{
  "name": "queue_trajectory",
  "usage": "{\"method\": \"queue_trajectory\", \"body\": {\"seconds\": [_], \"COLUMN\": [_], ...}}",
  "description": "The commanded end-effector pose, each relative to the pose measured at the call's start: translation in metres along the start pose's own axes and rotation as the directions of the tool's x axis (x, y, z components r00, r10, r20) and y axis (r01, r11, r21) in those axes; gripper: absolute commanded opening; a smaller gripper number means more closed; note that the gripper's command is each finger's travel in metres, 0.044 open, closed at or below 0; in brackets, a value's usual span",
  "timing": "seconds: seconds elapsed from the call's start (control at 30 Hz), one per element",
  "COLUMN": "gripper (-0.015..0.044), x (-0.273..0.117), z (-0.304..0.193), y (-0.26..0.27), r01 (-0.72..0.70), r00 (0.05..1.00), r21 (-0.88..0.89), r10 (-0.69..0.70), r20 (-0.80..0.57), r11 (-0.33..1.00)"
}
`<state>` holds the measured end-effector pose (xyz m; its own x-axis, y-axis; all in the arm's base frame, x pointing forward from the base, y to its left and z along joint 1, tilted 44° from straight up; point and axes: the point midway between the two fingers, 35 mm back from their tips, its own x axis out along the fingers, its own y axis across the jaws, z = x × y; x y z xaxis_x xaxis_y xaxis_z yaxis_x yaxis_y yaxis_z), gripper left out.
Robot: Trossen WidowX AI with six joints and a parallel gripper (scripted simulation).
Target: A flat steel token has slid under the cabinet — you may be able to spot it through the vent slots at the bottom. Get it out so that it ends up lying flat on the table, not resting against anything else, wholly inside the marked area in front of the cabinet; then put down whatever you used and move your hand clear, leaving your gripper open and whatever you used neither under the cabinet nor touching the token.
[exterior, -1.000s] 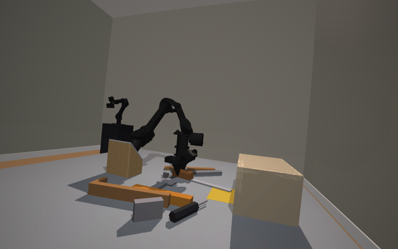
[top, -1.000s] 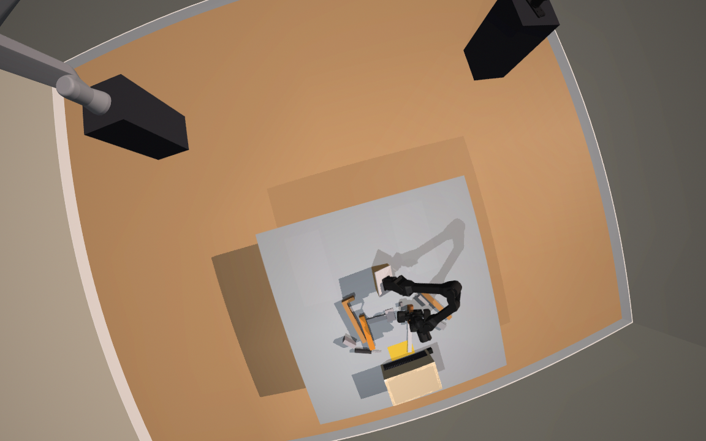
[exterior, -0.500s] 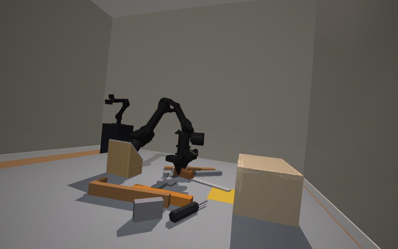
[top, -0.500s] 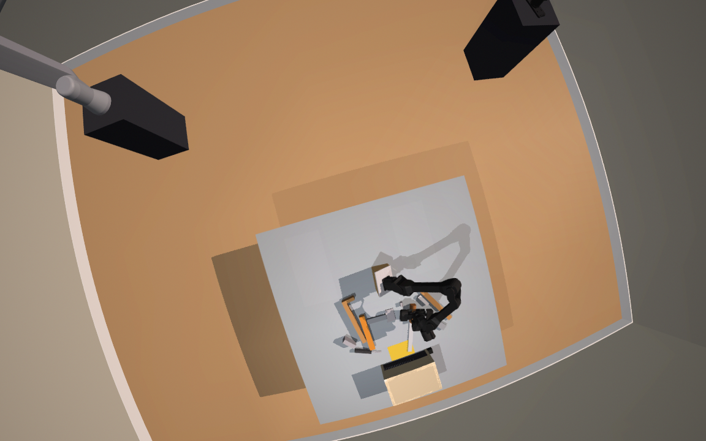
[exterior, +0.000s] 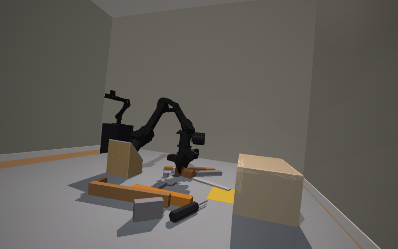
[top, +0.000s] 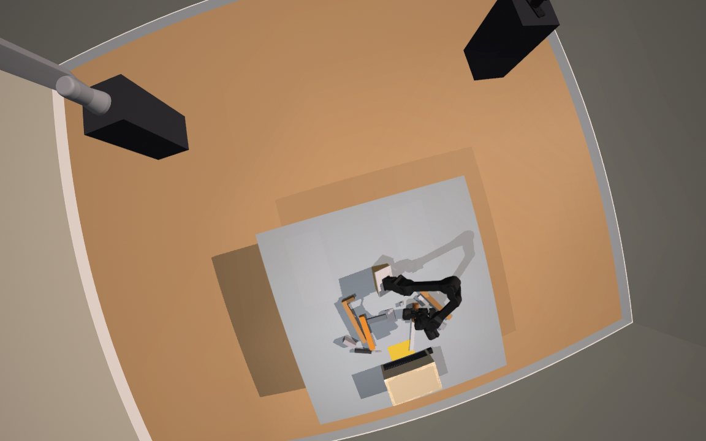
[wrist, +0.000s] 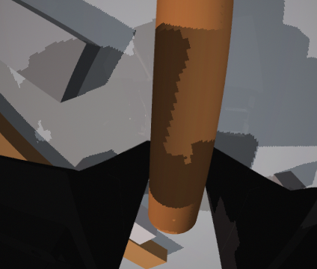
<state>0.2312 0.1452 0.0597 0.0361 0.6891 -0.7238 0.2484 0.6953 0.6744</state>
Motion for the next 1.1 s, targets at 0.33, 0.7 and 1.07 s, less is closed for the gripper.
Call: {"method": "queue_trajectory", "body": {"seconds": [0.33, 0.7, 1.07], "gripper": [0.0200, 0.0270, 0.0217], "x": [0.0000, 0.0011, 0.0023], "z": [0.0000, 0.0009, 0.0000], "y": [0.0004, 0.0007, 0.0016], "r01": [0.000, -0.005, -0.007], "r00": [1.000, 1.000, 1.000], "r21": [-0.001, -0.006, -0.009], "r10": [0.000, 0.005, 0.007], "r20": [0.000, 0.003, 0.008], "r11": [1.000, 1.000, 1.000]}}
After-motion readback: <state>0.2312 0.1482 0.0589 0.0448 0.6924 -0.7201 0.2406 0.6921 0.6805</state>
